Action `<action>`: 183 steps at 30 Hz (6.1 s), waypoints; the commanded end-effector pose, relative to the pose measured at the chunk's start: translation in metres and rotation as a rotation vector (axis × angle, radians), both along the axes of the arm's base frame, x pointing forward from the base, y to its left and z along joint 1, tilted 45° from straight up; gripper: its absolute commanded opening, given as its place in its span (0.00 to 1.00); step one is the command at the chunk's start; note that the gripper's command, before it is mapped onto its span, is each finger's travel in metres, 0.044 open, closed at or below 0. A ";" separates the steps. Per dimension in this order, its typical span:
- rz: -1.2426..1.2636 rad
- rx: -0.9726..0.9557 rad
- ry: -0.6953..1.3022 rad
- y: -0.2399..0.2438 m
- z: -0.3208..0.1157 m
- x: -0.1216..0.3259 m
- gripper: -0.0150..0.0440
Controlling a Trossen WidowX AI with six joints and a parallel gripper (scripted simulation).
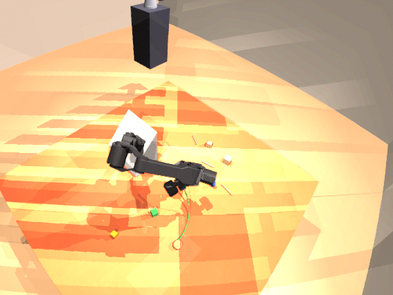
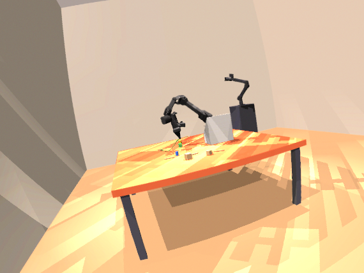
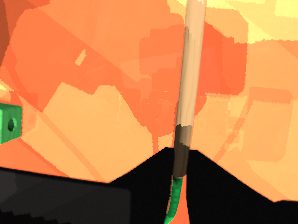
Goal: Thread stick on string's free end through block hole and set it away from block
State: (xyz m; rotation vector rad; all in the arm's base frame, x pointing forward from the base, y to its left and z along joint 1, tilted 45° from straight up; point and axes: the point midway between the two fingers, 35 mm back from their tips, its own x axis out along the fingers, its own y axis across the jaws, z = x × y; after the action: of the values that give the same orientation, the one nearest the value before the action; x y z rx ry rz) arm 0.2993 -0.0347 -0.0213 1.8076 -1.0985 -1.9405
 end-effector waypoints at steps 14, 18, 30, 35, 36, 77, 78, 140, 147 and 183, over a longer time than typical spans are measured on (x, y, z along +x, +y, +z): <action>-0.045 0.018 0.033 0.003 0.018 0.008 0.25; -0.054 0.021 0.041 0.004 0.022 0.010 0.25; -0.083 0.031 0.068 0.006 0.037 0.014 0.25; -0.094 0.035 0.079 0.007 0.043 0.015 0.25; -0.097 0.036 0.082 0.007 0.044 0.015 0.25; -0.364 0.053 -0.165 -0.025 0.087 -0.025 0.25; -0.373 0.053 -0.173 -0.026 0.088 -0.027 0.25; -0.815 0.074 -0.645 -0.098 0.161 -0.062 0.25; -0.866 0.075 -0.703 -0.108 0.171 -0.063 0.25; -1.099 0.080 -0.969 -0.148 0.213 -0.058 0.25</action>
State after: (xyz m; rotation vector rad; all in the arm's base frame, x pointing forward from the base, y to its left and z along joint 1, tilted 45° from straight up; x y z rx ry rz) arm 0.2398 -0.1786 0.1875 2.5369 -2.7565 -1.3872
